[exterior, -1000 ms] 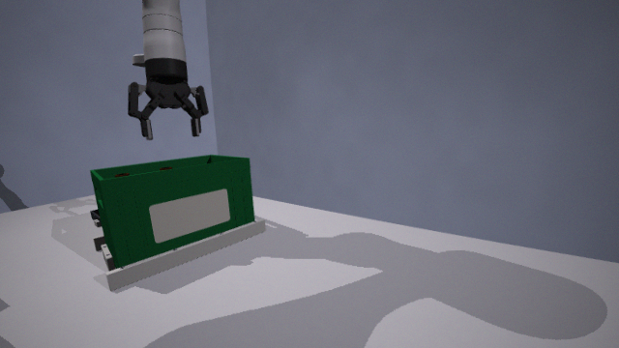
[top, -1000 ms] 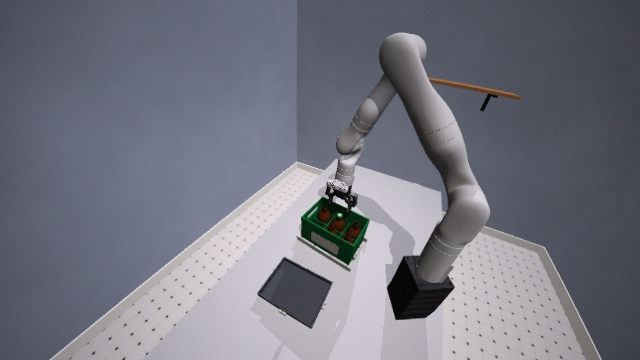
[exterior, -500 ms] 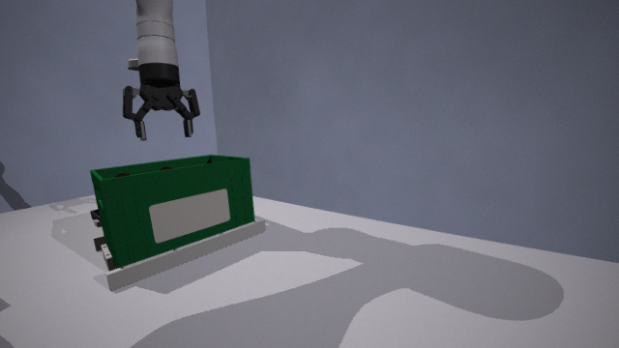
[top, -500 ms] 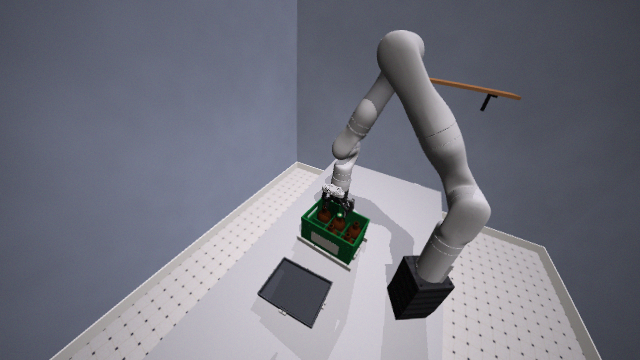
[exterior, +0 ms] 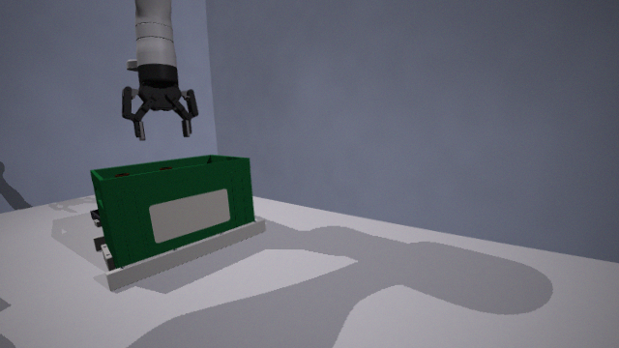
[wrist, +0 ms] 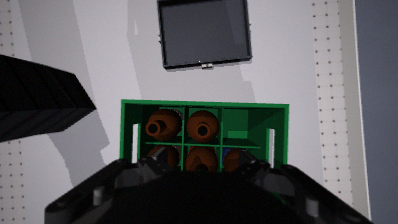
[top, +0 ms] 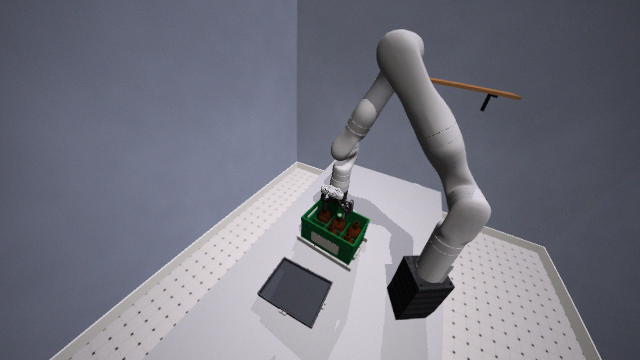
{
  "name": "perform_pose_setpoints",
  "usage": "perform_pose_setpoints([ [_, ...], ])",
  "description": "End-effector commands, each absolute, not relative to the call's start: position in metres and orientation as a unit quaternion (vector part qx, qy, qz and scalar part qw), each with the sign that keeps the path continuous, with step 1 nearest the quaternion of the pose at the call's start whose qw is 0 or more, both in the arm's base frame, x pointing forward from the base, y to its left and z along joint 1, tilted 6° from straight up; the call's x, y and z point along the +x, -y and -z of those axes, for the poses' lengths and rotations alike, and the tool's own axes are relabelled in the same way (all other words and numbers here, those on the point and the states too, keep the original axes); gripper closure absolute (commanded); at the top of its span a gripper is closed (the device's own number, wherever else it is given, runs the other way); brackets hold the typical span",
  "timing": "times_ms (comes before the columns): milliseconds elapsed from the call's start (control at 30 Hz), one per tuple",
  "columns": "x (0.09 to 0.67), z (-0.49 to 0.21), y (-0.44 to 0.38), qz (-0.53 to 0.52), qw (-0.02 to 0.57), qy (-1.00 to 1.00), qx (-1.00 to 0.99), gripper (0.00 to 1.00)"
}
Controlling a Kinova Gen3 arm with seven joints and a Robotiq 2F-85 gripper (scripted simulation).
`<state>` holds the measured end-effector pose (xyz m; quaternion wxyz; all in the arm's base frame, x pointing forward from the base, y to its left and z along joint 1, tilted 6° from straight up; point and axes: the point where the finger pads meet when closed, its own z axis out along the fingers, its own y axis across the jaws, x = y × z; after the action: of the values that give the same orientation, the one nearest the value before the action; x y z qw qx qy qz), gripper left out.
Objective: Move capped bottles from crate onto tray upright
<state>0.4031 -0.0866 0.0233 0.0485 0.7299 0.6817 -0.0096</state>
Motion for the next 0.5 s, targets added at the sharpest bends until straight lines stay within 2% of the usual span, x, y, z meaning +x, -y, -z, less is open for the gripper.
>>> perform_pose_setpoints([
  [0,0.4025,-0.0222,0.0847,0.01,0.05,-0.678,0.733,0.0],
  [467,0.4036,-0.0236,0.085,0.009,0.049,-0.682,0.73,0.0],
])
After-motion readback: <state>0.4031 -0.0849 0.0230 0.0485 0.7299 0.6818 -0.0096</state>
